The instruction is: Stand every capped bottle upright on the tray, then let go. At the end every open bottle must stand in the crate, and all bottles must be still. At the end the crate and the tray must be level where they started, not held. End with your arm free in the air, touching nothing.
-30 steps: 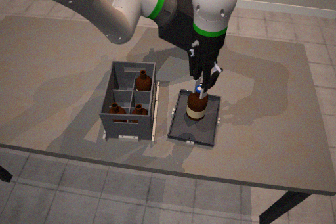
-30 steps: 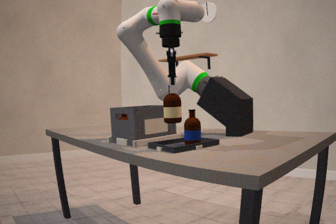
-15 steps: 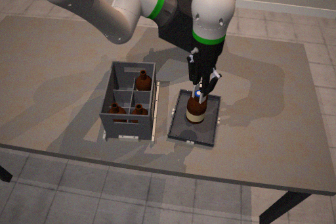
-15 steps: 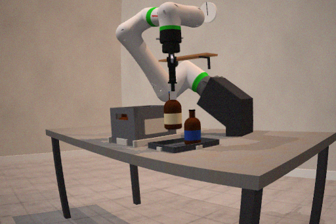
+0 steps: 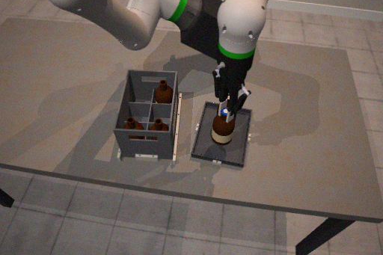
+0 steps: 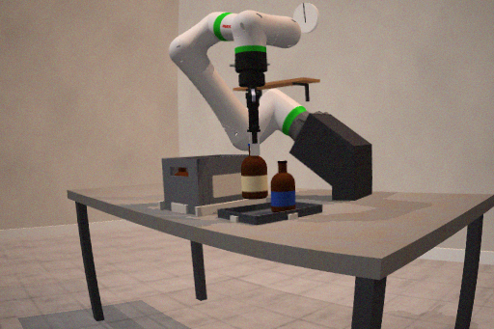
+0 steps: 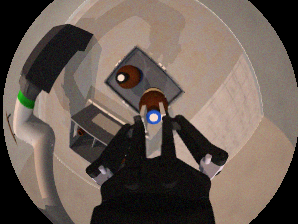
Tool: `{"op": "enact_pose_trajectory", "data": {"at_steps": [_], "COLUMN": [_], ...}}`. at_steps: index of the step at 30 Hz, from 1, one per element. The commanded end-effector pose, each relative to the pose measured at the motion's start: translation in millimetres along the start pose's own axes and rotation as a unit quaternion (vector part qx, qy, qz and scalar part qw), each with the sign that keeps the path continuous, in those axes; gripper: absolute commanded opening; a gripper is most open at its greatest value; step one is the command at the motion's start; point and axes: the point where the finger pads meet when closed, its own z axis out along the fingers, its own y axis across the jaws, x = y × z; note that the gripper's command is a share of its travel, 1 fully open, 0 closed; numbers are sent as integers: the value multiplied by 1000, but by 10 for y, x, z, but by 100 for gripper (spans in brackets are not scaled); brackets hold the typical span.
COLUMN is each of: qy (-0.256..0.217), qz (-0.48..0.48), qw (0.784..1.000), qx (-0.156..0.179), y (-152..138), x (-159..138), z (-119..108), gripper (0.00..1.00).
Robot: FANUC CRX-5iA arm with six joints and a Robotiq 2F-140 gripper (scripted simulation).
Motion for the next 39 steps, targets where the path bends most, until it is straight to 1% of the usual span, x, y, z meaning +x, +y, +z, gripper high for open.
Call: {"op": "enact_pose_trajectory", "data": {"at_steps": [1,11,39], "qy": [0,0,0], "qz": [0,0,0], "qw": [1000,1000,1000], "qx": [0,0,0], "y": [2,2,2], "x": [0,-3,-1], "z": [41,241,384], "gripper": [0,0,0]}}
